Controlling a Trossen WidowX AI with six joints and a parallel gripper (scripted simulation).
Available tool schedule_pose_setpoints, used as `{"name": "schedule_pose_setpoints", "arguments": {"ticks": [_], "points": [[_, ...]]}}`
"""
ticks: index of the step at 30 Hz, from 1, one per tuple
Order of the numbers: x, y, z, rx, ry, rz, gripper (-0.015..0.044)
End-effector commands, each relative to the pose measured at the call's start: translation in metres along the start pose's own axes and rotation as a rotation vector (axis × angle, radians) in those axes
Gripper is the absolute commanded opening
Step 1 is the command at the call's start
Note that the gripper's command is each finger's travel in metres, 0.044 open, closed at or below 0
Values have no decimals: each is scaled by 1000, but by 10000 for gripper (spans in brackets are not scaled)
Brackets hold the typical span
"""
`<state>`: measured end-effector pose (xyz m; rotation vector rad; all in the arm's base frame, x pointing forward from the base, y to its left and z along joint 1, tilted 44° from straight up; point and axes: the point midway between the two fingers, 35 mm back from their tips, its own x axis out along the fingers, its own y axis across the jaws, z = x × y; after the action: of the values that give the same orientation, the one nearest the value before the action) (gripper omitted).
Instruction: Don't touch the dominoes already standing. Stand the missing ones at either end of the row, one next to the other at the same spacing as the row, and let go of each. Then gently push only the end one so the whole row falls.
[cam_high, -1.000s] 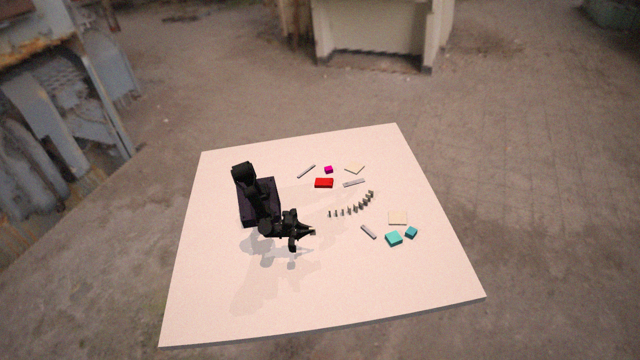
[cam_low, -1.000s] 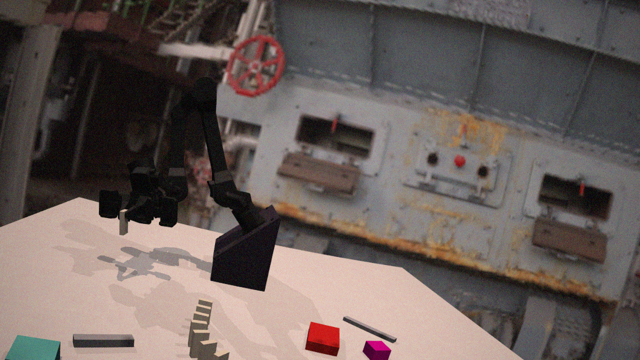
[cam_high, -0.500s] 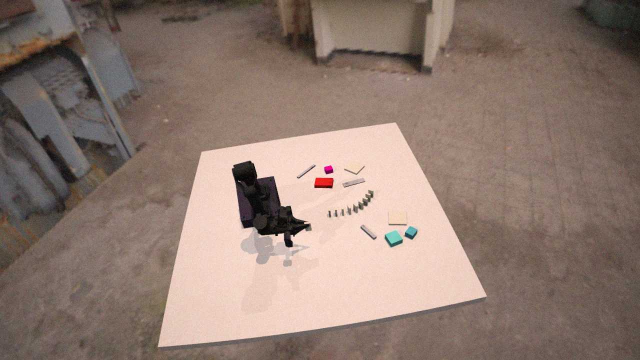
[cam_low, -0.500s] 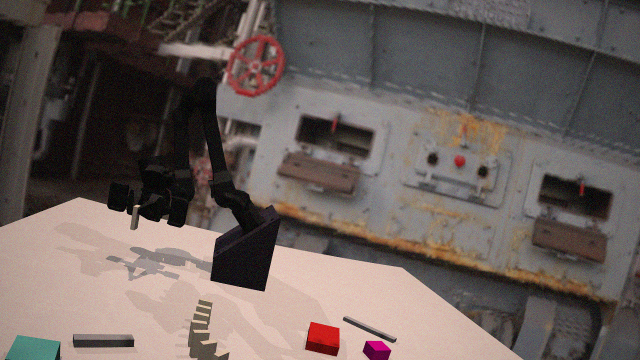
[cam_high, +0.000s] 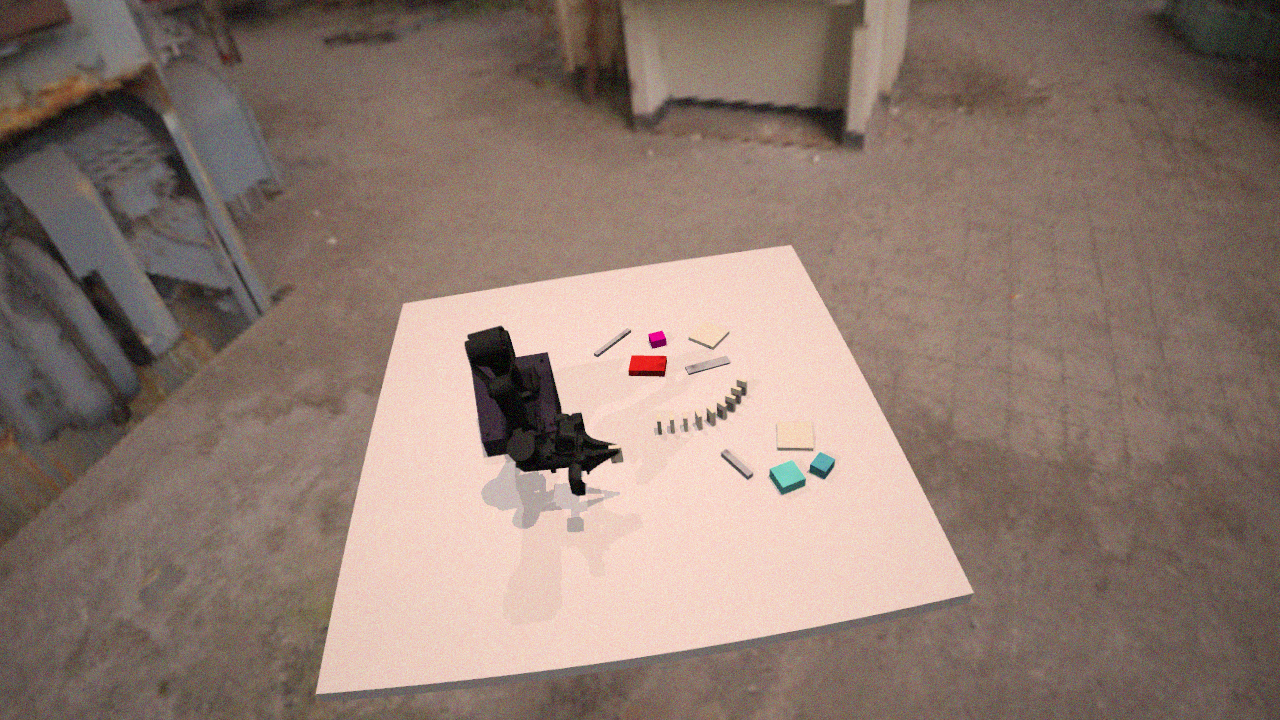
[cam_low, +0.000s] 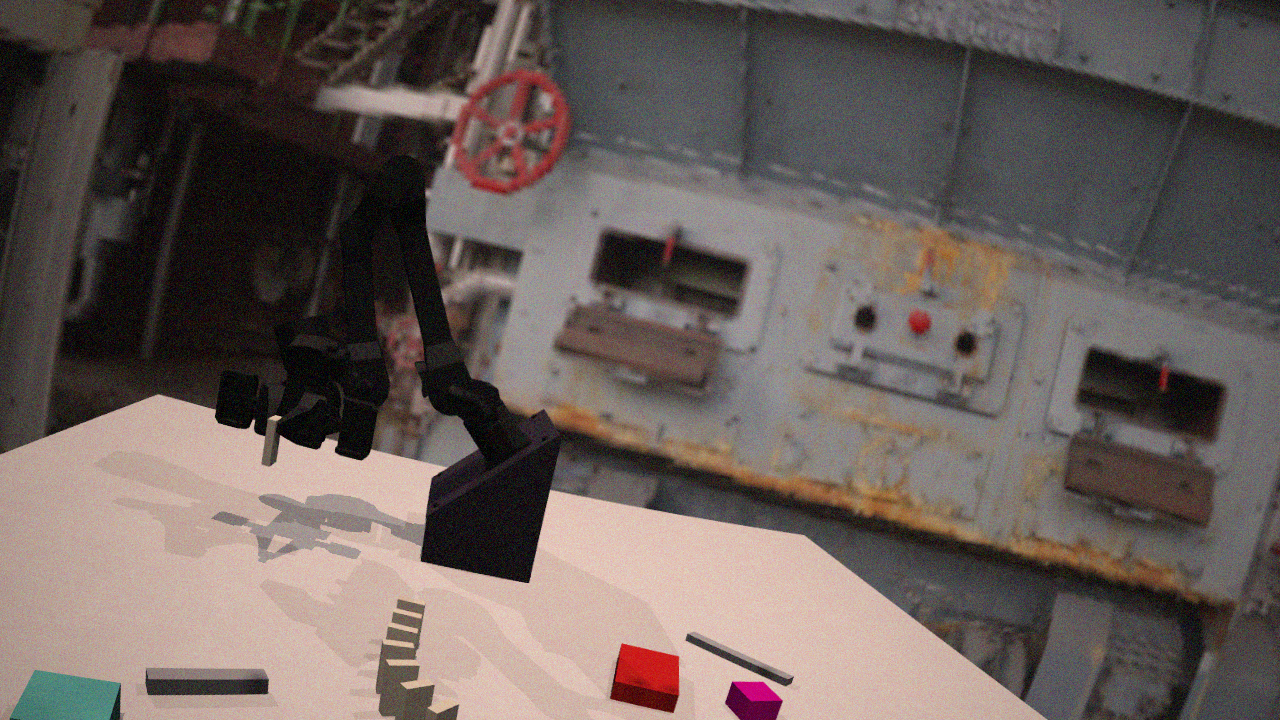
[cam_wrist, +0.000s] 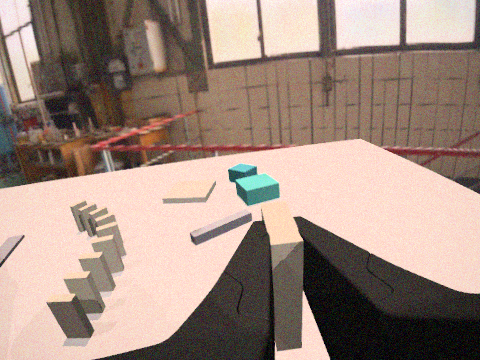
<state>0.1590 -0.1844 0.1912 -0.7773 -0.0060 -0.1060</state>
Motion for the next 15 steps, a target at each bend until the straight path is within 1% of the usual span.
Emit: {"name": "schedule_pose_setpoints", "arguments": {"ticks": [1,15], "points": [[1,-4,-7,-12,0,4,26],[4,-9,-40,-16,11,12,26]]}}
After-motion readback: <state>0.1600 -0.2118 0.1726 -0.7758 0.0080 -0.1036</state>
